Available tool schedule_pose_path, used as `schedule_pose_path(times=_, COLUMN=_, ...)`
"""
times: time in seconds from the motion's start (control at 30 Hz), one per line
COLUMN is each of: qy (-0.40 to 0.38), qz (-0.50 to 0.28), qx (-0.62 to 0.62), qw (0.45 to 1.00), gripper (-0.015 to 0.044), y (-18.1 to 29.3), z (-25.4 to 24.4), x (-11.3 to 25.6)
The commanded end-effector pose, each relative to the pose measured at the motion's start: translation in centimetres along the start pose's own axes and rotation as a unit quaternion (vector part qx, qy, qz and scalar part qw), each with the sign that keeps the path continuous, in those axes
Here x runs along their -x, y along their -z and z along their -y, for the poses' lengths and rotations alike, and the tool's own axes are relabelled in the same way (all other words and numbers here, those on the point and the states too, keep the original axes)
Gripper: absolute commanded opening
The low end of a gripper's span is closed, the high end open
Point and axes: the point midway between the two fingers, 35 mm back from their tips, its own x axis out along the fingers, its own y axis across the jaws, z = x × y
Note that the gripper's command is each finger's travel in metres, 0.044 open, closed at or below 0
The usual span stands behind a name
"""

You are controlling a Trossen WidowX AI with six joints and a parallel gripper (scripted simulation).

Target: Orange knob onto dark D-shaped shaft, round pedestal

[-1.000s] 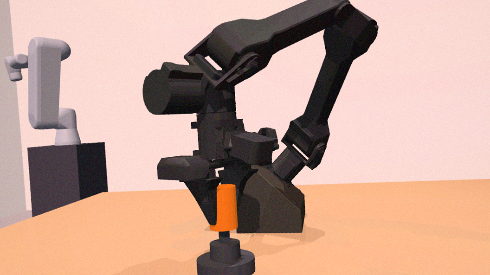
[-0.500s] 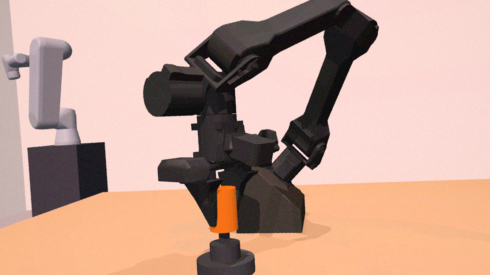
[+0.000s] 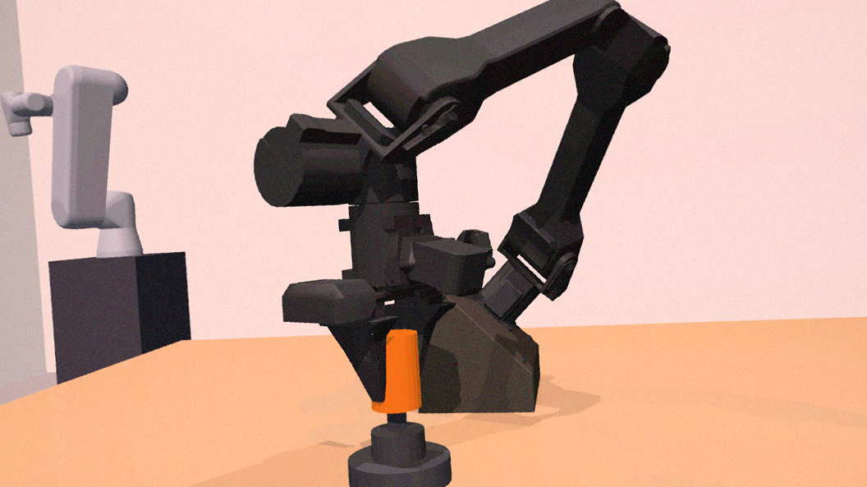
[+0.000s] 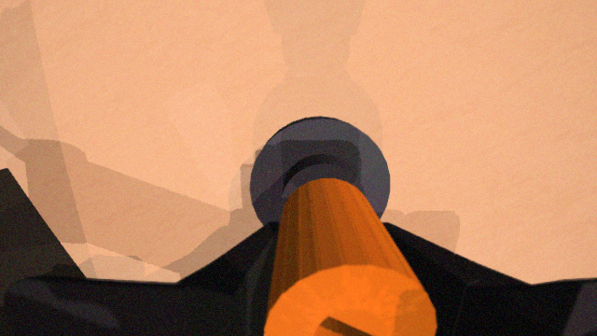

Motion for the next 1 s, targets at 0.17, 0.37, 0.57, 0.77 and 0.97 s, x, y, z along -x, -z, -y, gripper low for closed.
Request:
schedule_pose_path(times=0.17, qy=0.0, qz=0.0, qx=0.004, qw=1.0, gripper=0.0, y=0.04, z=0.03, x=-0.25)
schedule_pose_path(times=0.37, qy=0.0, qz=0.0, qx=0.004, qw=1.0, gripper=0.0, y=0.03, z=0.03, x=-0.39)
schedule_pose_path(times=0.57, qy=0.0, qz=0.0, qx=0.003, qw=1.0, gripper=0.0, y=0.06, z=0.05, x=-0.39)
schedule_pose_path(times=0.77, qy=0.0, qz=0.0, qx=0.016, qw=1.0, gripper=0.0, y=0.03, z=0.04, x=-0.41)
schedule_pose_path(times=0.97, qy=0.0, qz=0.0, qx=0.016, qw=1.0, gripper=0.0, y=-0.03, z=0.03, x=-0.72)
